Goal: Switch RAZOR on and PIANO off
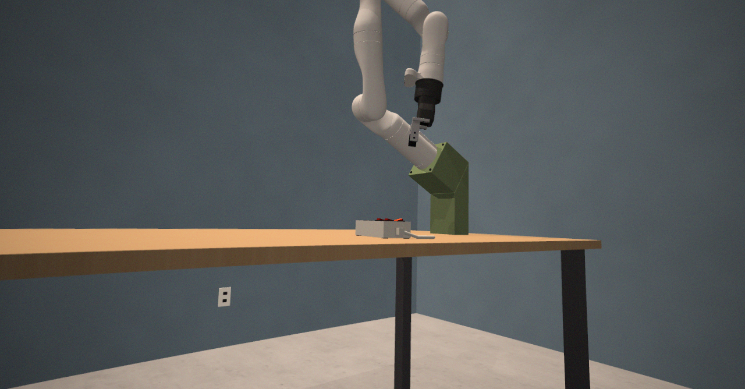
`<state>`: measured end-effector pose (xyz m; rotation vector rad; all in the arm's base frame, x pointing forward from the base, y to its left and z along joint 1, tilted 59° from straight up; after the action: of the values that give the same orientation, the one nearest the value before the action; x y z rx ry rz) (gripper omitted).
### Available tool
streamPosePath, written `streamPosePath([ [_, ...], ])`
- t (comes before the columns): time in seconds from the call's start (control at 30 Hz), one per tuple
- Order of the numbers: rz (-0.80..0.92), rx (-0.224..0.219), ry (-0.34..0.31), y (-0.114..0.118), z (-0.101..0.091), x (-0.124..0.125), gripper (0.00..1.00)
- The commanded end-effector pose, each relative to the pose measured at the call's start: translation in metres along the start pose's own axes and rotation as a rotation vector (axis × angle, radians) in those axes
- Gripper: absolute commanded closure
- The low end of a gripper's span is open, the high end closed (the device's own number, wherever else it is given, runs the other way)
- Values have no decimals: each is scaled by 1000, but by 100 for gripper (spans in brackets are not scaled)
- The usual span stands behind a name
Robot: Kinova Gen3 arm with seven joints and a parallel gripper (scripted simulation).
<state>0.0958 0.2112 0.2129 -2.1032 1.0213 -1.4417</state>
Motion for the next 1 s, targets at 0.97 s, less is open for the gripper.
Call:
streamPosePath([
  [0.97,-89,-18,-5,-18,32,0,0],
])
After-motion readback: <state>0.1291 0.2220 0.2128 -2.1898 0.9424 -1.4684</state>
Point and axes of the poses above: the point where the finger pads meet when closed, its own z axis out along the fingers, its own y axis across the jaws, x = y × z, the point moved 3 cm from there along -z, back along the fingers, and after that the axes turned 14 degrees about z, right-handed, at the moved point
